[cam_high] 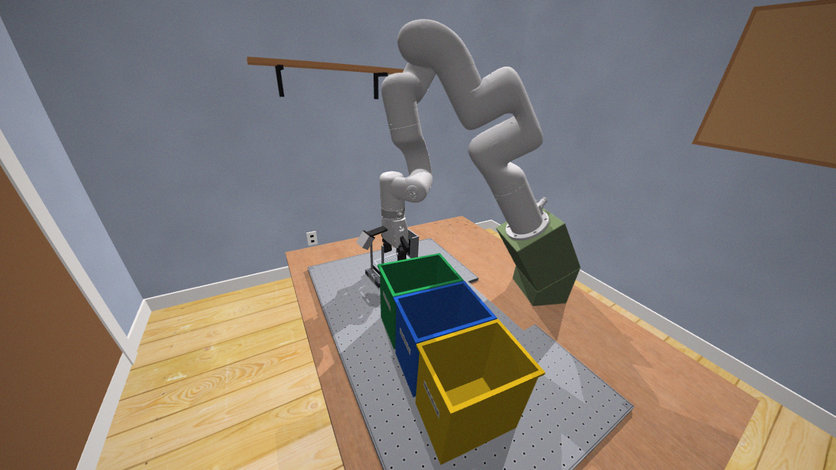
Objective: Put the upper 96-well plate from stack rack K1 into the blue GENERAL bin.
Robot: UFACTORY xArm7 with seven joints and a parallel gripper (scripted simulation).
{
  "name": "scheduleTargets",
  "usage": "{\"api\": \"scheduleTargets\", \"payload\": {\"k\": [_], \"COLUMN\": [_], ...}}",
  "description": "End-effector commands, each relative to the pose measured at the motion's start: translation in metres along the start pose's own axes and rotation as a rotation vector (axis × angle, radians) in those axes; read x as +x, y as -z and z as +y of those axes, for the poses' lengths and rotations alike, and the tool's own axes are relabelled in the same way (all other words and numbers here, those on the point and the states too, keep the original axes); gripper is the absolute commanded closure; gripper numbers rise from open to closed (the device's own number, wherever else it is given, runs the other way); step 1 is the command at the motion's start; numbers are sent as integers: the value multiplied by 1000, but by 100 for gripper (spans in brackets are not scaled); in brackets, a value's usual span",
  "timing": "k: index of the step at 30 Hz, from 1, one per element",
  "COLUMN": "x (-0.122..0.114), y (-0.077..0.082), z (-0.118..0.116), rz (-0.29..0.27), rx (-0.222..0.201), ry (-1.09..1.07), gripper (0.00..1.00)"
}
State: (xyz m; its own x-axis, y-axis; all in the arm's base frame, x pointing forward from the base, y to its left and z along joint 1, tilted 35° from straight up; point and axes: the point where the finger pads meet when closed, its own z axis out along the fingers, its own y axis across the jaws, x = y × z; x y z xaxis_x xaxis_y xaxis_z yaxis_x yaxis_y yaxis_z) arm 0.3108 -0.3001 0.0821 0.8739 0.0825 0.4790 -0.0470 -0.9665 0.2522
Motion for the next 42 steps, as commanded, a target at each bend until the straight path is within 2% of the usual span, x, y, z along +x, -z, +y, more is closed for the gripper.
{"api": "scheduleTargets", "payload": {"k": [1,16,42], "x": [2,2,2], "y": [-1,-3,-19], "z": [2,2,2], "rz": [35,35,35], "rx": [-16,-17,-17], "ry": [4,4,4], "gripper": [0,0,0]}}
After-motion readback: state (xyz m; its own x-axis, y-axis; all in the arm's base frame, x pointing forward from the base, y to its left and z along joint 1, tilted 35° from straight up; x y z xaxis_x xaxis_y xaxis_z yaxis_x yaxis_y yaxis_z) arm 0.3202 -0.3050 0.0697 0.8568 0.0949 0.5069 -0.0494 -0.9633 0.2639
